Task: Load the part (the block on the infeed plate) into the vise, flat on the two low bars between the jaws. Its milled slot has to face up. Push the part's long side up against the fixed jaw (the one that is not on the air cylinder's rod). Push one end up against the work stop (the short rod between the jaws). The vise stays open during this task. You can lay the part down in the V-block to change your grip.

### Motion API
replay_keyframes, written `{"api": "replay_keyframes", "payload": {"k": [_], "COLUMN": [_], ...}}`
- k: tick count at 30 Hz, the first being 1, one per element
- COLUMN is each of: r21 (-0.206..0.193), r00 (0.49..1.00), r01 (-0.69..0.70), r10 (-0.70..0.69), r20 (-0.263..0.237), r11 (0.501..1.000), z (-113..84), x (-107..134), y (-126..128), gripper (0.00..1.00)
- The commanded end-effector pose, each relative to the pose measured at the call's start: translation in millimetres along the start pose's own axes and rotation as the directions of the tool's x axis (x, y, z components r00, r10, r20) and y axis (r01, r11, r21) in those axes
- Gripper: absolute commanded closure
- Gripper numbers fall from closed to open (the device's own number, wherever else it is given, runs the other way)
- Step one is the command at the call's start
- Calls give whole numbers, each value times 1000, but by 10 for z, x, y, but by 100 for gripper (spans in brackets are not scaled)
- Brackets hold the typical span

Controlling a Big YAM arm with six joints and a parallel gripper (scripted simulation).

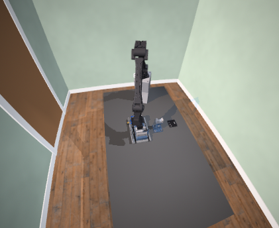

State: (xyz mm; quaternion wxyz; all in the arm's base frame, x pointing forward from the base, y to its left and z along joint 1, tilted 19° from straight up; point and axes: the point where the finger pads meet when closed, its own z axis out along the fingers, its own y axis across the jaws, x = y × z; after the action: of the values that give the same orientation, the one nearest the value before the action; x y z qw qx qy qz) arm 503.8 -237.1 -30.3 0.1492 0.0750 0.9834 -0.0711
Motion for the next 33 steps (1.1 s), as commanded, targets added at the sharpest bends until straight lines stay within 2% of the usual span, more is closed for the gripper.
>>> {"api": "replay_keyframes", "payload": {"k": [1, 2, 3, 5, 8, 9, 15, 33], "r21": [14, 16, 10, 0, 2, 10, 17, 15], "r00": [1000, 1000, 1000, 1000, 1000, 1000, 1000, 1000], "r01": [-2, -2, -2, 20, 20, 20, -2, 1], "r10": [2, 2, 2, -20, -20, -20, 2, -2], "r20": [8, 8, -10, -13, -8, 13, 11, 11], "r11": [1000, 1000, 1000, 1000, 1000, 1000, 1000, 1000], "z": [-17, -21, 12, 23, 7, -54, -53, -54], "x": [-60, -60, 46, 43, 22, -62, -25, -32], "y": [-319, -322, -285, -149, -156, -184, -298, -276], "gripper": [100, 100, 100, 100, 100, 100, 100, 100]}}
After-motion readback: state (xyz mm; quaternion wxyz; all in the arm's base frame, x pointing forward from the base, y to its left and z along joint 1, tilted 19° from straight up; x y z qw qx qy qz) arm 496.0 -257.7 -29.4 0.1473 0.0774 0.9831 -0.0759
